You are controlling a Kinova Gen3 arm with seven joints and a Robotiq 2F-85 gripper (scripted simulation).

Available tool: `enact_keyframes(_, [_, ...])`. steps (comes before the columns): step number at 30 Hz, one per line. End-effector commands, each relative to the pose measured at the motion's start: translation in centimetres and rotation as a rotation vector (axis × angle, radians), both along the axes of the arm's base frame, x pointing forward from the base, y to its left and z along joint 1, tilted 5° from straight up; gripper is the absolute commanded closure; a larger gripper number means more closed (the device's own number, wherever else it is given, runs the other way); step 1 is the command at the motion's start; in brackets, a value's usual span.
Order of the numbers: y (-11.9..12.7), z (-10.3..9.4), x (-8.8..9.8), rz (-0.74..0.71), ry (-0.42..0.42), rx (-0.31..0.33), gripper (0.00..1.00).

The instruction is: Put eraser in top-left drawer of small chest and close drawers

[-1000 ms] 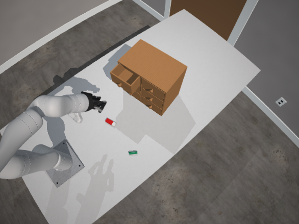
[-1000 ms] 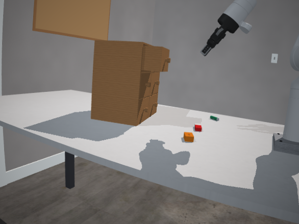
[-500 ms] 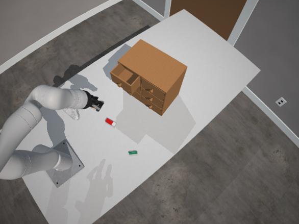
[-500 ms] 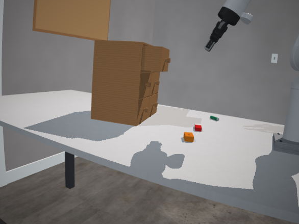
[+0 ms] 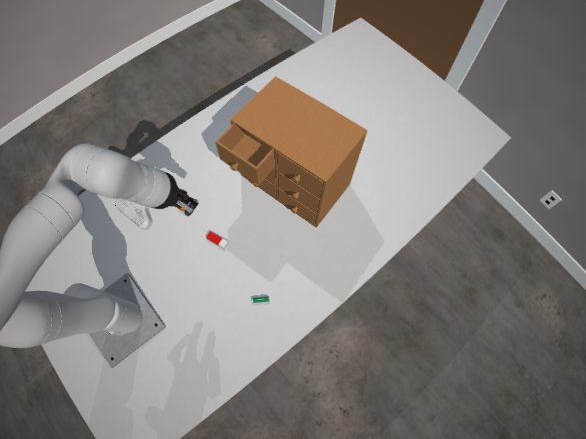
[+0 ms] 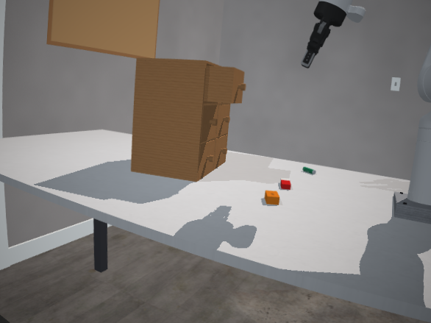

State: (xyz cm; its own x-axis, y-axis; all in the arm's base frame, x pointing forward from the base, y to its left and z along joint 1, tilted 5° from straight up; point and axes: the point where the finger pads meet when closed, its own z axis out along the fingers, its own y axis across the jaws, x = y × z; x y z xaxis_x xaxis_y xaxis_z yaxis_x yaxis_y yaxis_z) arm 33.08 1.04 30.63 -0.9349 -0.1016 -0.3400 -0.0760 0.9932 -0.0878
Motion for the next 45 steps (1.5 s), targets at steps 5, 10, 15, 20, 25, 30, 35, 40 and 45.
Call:
enact_keyframes(5, [0.2, 0.9, -0.5, 0.001, 0.070, -0.006, 0.67])
enact_keyframes(10, [0.1, 1.3, -0.8, -0.004, 0.097, -0.010, 0.67])
enact_keyframes(15, [0.2, 1.9, -1.2, -0.006, 0.142, -0.012, 0.67])
enact_keyframes(20, [0.3, 2.4, -1.7, -0.008, 0.183, -0.014, 0.67])
enact_keyframes(25, [0.3, 2.7, -1.9, -0.009, 0.206, -0.016, 0.67])
enact_keyframes(30, [0.3, 3.1, -2.3, -0.012, 0.241, -0.019, 0.67])
enact_keyframes(35, [0.4, 3.5, -2.6, -0.013, 0.271, -0.020, 0.67])
enact_keyframes(40, [0.4, 3.9, -2.9, -0.014, 0.298, -0.022, 0.67])
enact_keyframes(45, [0.4, 4.1, -3.0, -0.013, 0.311, -0.022, 0.67])
